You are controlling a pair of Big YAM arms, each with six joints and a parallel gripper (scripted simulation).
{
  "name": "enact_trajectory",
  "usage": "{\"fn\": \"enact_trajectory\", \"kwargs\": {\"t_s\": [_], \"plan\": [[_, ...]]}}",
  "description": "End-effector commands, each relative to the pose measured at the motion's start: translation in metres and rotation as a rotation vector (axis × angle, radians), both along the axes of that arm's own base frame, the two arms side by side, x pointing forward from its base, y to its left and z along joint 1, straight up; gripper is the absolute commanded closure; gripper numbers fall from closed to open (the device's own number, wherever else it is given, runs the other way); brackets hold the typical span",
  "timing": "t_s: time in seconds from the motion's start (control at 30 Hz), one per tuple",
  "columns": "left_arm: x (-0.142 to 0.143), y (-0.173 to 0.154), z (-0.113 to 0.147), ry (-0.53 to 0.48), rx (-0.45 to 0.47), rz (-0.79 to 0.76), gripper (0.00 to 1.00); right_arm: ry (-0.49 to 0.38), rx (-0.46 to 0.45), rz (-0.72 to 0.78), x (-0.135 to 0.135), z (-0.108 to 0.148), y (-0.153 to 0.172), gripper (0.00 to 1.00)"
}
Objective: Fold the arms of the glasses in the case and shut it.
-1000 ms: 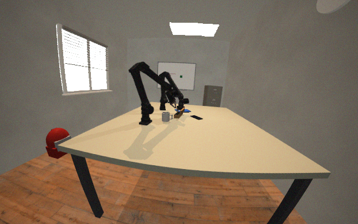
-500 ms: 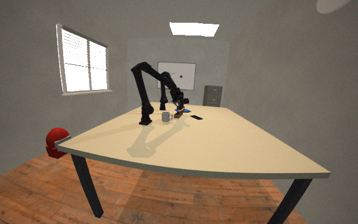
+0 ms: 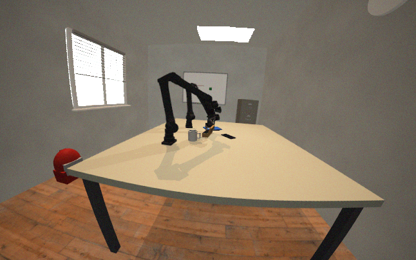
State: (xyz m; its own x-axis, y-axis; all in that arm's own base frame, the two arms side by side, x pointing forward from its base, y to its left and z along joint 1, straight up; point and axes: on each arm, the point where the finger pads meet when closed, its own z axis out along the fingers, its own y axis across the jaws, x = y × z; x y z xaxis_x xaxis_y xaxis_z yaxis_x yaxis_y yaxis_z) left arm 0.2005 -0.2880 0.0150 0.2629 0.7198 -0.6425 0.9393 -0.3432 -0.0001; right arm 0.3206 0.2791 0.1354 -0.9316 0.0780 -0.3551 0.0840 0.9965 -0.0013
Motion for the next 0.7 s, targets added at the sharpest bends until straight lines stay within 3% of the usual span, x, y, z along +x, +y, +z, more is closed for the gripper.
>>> {"fn": "enact_trajectory", "kwargs": {"t_s": [0.0, 0.23, 0.27, 0.37, 0.67], "plan": [[0.004, 0.000, 0.008, -0.018, -0.019, 0.000, 0.43, -0.002, 0.010, 0.022, 0.019, 0.014, 0.012, 1.00], [0.004, 0.000, 0.008, -0.018, -0.019, 0.000, 0.43, -0.003, 0.031, 0.010, 0.012, 0.017, 0.012, 1.00], [0.004, 0.000, 0.008, -0.018, -0.019, 0.000, 0.43, -0.017, 0.039, -0.016, 0.026, 0.016, 0.012, 1.00], [0.004, 0.000, 0.008, -0.018, -0.019, 0.000, 0.43, 0.020, -0.002, -0.011, 0.015, -0.012, -0.002, 1.00], [0.004, 0.000, 0.008, -0.018, -0.019, 0.000, 0.43, 0.022, -0.002, 0.001, 0.020, -0.025, -0.001, 1.00]]}}
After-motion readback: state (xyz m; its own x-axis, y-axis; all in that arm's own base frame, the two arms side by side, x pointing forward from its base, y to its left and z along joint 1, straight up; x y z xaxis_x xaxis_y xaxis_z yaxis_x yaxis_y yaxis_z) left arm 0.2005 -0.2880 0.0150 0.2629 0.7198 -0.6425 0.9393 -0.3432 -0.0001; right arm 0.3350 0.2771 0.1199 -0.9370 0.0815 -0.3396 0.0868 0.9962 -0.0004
